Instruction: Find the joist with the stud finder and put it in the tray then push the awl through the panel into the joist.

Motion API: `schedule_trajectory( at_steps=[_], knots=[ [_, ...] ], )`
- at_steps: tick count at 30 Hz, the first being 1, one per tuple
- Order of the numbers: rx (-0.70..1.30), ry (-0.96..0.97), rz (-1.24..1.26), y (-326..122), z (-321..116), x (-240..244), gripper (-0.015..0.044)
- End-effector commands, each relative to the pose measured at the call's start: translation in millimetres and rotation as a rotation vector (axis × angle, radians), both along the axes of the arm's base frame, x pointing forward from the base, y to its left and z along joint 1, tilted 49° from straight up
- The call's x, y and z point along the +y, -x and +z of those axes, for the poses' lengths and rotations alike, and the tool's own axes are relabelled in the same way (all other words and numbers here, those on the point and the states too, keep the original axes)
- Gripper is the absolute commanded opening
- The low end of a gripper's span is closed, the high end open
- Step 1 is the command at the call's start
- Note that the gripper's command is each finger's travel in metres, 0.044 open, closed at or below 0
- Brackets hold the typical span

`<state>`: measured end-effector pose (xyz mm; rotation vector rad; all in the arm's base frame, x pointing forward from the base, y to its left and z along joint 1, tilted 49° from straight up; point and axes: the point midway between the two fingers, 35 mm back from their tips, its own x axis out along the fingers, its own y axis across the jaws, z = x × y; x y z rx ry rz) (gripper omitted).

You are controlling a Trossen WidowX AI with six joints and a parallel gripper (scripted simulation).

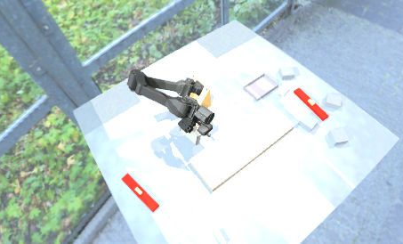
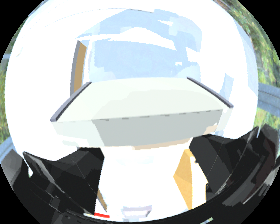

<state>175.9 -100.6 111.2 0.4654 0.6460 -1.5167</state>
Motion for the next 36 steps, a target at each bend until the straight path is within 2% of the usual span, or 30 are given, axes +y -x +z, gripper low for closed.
schedule_trajectory(
  at_steps=[1,36],
  knots=[
    [-0.011,-0.034,0.000,-2.5,2.1,-0.3,0.0000],
    [-0.001,-0.236,-0.020,-2.2,4.9,-5.3,0.0000]
  ],
)
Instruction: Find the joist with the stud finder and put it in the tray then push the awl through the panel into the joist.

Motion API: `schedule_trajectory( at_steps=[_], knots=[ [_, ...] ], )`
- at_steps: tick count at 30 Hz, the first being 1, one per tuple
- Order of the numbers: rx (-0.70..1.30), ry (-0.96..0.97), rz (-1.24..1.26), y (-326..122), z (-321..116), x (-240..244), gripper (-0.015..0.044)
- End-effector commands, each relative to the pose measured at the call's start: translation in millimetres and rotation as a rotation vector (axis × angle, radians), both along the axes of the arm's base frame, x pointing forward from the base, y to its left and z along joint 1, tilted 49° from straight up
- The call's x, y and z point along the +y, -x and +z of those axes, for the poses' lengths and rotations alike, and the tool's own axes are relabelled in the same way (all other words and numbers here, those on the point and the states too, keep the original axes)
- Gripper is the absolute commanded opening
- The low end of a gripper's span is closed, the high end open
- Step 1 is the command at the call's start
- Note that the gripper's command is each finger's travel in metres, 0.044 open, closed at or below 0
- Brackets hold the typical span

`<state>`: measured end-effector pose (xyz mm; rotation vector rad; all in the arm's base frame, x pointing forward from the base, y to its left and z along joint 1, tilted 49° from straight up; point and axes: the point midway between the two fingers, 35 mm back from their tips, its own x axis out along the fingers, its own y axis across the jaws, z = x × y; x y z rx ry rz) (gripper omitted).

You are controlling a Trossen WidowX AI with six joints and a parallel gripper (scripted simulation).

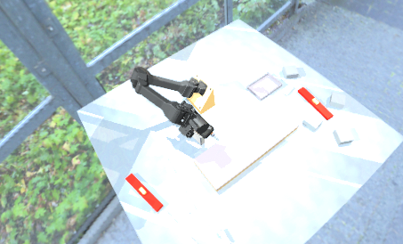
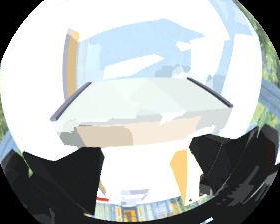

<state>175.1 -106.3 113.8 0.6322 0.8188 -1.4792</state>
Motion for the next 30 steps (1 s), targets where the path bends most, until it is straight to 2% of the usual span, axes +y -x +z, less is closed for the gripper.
schedule_trajectory(
  at_steps=[1,30],
  knots=[
    [-0.011,-0.025,0.002,-3.0,2.4,0.3,0.0000],
    [-0.007,-0.197,-0.014,-3.3,5.2,-3.9,0.0000]
  ],
)
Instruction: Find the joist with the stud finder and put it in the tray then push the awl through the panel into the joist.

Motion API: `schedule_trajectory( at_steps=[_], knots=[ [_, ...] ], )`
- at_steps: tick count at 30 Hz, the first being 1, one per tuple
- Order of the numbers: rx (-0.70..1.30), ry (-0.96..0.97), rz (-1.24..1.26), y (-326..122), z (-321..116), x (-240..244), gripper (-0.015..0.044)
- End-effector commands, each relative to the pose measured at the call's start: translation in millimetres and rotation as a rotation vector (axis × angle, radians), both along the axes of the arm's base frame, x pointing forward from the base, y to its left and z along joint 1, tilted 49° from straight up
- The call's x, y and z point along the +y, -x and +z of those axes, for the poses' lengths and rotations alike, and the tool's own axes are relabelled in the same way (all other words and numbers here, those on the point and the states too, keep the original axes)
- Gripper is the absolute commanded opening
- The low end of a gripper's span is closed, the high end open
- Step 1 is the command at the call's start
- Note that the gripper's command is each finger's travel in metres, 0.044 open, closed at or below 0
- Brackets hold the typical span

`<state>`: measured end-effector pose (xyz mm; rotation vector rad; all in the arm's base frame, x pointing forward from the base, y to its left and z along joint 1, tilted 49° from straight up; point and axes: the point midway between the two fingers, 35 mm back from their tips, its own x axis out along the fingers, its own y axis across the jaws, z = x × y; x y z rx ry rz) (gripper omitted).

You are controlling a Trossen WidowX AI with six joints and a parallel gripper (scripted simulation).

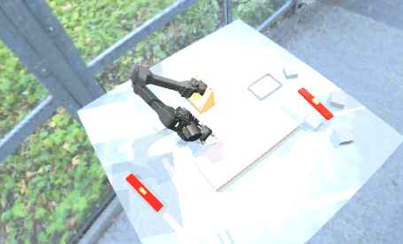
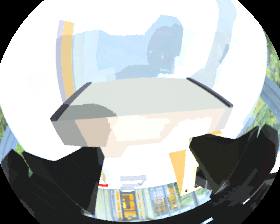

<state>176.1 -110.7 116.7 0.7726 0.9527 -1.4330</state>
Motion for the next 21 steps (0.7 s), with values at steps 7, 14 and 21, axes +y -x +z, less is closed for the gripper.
schedule_trajectory(
  at_steps=[7,14,21],
  knots=[
    [-0.003,-0.064,-0.002,-2.2,2.5,-0.5,0.0000],
    [-0.002,-0.109,-0.006,-2.2,3.0,-1.7,0.0000],
    [-0.003,-0.154,-0.010,-2.4,3.7,-2.9,0.0000]
  ],
)
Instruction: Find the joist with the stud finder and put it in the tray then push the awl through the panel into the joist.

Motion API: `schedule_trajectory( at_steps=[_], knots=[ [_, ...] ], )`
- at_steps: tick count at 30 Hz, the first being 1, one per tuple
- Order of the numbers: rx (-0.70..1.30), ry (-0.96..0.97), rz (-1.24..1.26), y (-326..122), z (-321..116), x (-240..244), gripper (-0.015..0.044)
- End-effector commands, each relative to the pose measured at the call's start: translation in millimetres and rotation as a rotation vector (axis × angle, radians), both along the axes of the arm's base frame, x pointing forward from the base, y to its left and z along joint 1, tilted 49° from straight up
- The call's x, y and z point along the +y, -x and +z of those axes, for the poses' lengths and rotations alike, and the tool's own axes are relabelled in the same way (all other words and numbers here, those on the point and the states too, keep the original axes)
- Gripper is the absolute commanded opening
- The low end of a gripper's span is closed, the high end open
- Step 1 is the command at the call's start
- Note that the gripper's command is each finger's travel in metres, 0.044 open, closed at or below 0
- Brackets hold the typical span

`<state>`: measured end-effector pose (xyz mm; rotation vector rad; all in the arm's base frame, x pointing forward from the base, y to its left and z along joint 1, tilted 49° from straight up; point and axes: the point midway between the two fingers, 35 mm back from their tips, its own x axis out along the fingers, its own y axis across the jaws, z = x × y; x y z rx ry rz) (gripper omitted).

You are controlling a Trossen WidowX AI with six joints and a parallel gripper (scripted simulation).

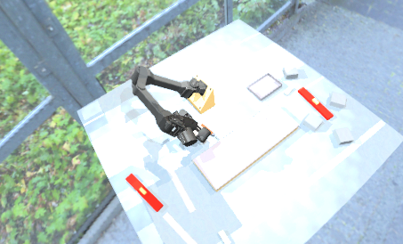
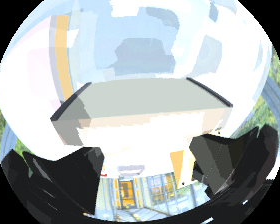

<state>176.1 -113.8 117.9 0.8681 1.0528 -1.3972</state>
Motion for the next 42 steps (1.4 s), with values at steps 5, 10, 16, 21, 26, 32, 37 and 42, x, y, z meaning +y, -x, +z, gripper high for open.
schedule_trajectory(
  at_steps=[5,10,16,21,26,32,37,42],
  knots=[
    [-0.012,-0.060,0.000,-2.6,3.2,-0.6,0.0000],
    [-0.010,-0.076,-0.002,-2.5,3.2,-1.0,0.0000],
    [-0.006,-0.117,-0.006,-2.4,3.3,-2.0,0.0000],
    [-0.005,-0.151,-0.009,-2.4,3.5,-2.9,0.0000],
    [-0.005,-0.185,-0.012,-2.4,3.8,-3.8,0.0000],
    [-0.007,-0.226,-0.016,-2.6,4.4,-5.0,0.0000],
    [-0.007,-0.247,-0.018,-2.7,4.5,-5.6,0.0000],
    [-0.003,-0.280,-0.021,-2.5,4.4,-6.4,0.0000]
  ],
)
